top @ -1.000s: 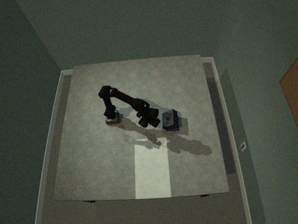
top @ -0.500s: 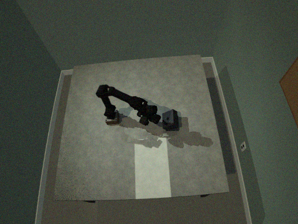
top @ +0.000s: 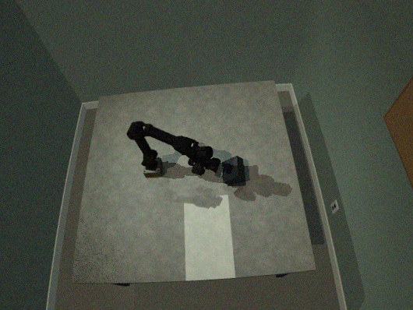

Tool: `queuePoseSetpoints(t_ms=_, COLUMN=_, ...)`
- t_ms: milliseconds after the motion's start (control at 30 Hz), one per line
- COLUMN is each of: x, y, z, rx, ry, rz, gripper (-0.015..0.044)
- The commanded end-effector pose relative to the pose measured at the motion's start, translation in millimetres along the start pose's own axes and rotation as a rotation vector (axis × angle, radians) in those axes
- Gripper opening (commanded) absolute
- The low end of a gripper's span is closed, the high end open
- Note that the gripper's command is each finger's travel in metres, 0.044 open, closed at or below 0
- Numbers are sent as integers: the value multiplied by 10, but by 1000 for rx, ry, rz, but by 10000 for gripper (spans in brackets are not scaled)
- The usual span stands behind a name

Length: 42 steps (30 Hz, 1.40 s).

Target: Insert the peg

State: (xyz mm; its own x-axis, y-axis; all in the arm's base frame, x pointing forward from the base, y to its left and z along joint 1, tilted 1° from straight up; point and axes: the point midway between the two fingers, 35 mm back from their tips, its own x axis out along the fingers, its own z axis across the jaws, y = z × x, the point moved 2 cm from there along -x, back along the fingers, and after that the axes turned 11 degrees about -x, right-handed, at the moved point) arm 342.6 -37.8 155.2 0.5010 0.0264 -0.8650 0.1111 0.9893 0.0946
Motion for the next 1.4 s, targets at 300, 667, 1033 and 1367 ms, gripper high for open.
queuePoseSetpoints(t_ms=300, x=-72, y=141, z=28, rx=-95, ry=-98, rz=39, gripper=0)
queuePoseSetpoints(t_ms=667, x=21, y=201, z=81, rx=-126, ry=-134, rz=50, gripper=0)
queuePoseSetpoints(t_ms=1033, x=196, y=270, z=143, rx=-156, ry=-168, rz=61, gripper=0)
queuePoseSetpoints(t_ms=1367, x=348, y=330, z=175, rx=-181, ry=-198, rz=70, gripper=0)
